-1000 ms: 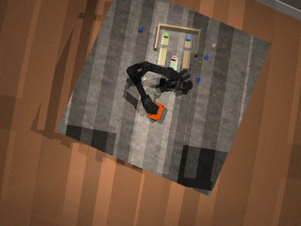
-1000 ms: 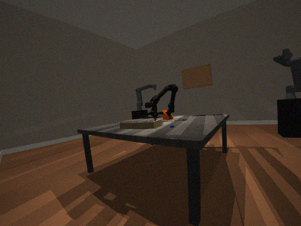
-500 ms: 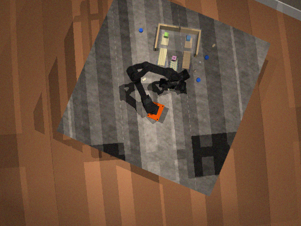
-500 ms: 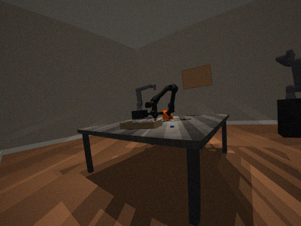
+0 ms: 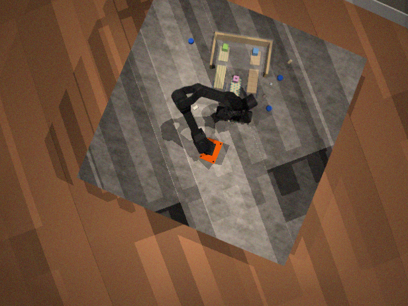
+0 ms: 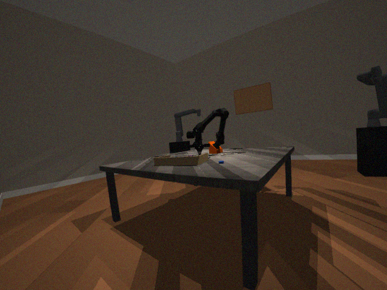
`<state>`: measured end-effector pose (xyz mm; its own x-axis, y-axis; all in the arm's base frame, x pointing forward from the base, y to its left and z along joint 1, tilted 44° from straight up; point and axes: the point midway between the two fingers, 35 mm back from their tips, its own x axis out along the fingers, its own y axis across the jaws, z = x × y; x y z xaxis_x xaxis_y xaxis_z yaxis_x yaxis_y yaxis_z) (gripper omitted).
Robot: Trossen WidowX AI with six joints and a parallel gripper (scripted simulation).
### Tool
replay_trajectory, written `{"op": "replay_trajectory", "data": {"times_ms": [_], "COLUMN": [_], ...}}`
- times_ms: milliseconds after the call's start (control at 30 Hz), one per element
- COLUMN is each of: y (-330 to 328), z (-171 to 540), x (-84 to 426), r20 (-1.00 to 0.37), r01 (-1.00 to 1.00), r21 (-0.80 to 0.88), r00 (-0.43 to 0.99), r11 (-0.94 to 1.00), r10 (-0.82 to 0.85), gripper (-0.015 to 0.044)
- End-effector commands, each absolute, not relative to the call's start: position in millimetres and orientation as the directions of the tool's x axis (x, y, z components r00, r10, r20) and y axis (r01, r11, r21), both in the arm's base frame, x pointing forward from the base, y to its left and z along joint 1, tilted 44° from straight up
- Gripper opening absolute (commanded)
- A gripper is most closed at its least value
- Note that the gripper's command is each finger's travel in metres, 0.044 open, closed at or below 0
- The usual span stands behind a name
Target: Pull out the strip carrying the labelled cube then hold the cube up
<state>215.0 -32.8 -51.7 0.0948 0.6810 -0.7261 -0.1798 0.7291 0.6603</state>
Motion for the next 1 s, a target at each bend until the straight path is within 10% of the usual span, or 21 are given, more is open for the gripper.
{"op": "replay_trajectory", "data": {"times_ms": [0,433,967], "y": [-28,-62,-53], "z": [-54,-21,-7], "x": [207,211,262], "r20": [-0.726,-0.727,-0.726], "r01": [-0.173,-0.173,-0.097], "r21": [0.667,0.666,0.678], "r00": [0.068,0.068,0.07], "r11": [0.724,0.726,0.729], "r10": [0.685,0.683,0.684], "gripper": [0.0,0.0,0.042]}}
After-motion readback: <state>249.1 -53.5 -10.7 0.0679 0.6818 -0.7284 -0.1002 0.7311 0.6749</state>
